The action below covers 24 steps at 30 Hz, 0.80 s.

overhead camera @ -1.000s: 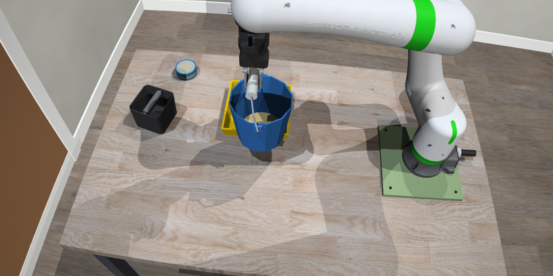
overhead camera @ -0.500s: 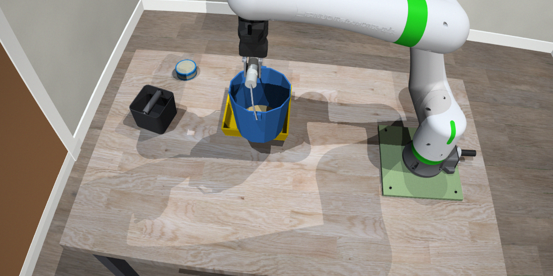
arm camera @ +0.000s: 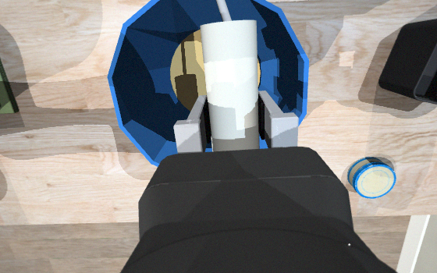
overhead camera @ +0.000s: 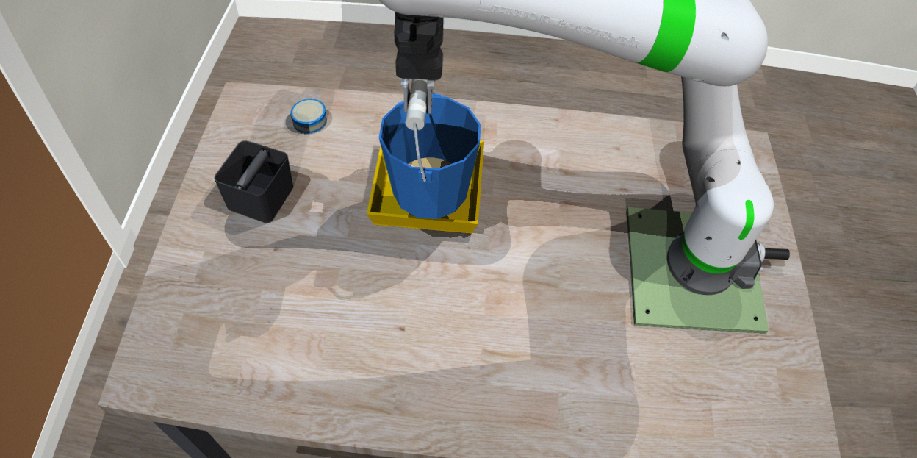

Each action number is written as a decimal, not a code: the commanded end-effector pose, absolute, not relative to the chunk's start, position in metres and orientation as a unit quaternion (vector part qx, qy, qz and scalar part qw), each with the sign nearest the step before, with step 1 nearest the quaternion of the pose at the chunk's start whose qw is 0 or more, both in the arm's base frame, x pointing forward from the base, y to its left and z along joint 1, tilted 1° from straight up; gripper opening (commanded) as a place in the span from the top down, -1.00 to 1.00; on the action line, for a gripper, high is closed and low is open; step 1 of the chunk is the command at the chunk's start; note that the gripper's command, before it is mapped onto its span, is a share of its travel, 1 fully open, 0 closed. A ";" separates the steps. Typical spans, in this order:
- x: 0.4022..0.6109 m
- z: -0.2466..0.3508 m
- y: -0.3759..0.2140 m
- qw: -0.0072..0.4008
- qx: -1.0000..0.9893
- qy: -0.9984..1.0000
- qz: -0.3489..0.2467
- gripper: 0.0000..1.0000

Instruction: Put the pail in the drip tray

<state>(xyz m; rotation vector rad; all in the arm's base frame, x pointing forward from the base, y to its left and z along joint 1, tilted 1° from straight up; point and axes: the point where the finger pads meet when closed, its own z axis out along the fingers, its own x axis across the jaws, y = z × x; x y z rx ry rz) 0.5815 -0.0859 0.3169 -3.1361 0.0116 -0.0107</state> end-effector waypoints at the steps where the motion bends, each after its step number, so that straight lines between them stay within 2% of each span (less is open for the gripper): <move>1: 0.582 0.318 -0.092 0.002 -1.000 0.004 -0.004 1.00; 24: 0.588 0.318 -0.131 0.002 -1.000 0.004 -0.004 1.00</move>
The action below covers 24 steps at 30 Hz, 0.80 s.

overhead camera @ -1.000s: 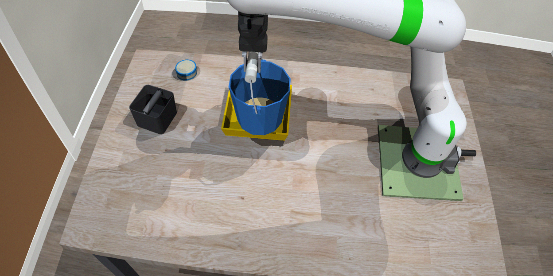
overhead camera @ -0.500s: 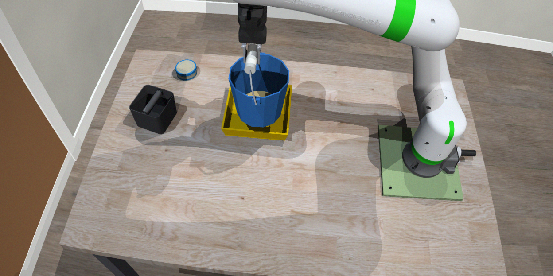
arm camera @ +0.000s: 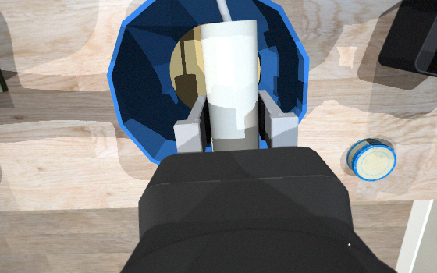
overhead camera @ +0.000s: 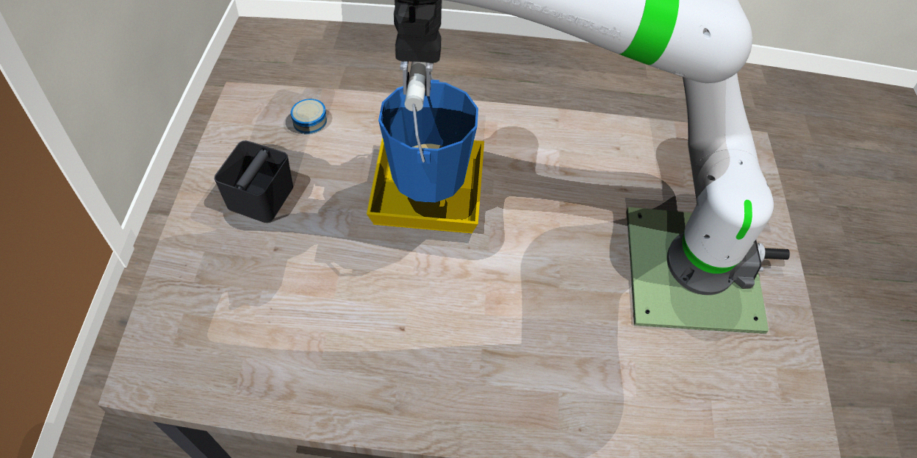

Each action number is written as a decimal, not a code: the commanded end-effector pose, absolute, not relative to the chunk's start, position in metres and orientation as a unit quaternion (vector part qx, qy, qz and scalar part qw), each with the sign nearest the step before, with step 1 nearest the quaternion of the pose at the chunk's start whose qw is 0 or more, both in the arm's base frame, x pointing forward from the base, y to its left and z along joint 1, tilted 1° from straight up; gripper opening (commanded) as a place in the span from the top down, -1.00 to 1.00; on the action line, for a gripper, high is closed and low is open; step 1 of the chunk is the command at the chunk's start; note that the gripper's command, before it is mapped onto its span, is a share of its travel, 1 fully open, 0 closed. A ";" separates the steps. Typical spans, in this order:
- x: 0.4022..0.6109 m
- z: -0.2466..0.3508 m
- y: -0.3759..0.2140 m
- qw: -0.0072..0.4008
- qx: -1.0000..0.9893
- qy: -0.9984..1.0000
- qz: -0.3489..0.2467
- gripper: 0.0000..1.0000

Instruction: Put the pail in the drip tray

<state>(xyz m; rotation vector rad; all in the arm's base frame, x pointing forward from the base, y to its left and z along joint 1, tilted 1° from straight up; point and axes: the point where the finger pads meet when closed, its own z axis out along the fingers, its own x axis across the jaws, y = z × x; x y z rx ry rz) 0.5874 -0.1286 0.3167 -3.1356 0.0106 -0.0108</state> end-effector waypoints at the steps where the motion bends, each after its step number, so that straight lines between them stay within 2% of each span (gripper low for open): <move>1: 0.588 0.318 -0.133 0.002 -1.000 0.004 -0.004 1.00; 24: 0.591 0.318 -0.152 0.002 -1.000 0.004 -0.004 1.00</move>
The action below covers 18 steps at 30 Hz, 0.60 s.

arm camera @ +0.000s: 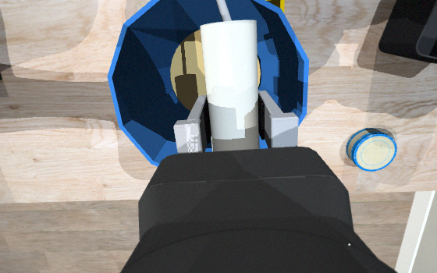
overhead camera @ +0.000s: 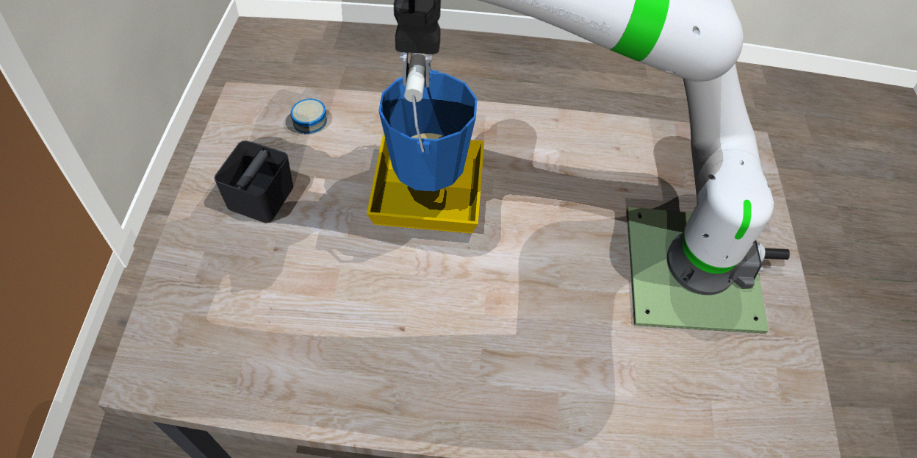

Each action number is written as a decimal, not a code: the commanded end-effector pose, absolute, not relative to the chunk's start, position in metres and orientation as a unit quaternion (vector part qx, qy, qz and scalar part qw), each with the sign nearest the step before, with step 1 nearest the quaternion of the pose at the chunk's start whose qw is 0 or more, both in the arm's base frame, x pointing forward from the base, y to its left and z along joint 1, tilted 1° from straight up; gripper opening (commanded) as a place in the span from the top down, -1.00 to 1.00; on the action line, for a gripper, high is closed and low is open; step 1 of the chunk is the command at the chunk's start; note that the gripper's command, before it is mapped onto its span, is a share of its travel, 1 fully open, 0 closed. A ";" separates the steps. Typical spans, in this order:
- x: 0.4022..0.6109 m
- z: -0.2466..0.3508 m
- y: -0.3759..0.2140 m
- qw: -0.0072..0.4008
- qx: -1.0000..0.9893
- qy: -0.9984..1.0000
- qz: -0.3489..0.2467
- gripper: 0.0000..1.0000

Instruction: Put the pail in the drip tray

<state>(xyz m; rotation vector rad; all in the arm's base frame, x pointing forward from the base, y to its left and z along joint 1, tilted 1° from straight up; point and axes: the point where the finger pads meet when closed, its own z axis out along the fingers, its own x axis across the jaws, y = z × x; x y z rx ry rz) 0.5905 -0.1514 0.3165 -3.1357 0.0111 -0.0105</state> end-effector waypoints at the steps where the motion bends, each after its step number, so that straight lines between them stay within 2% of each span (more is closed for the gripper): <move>1: 0.591 0.318 -0.153 0.002 -1.000 0.004 -0.004 1.00; 18: 0.591 0.318 -0.155 0.002 -1.000 0.004 -0.004 1.00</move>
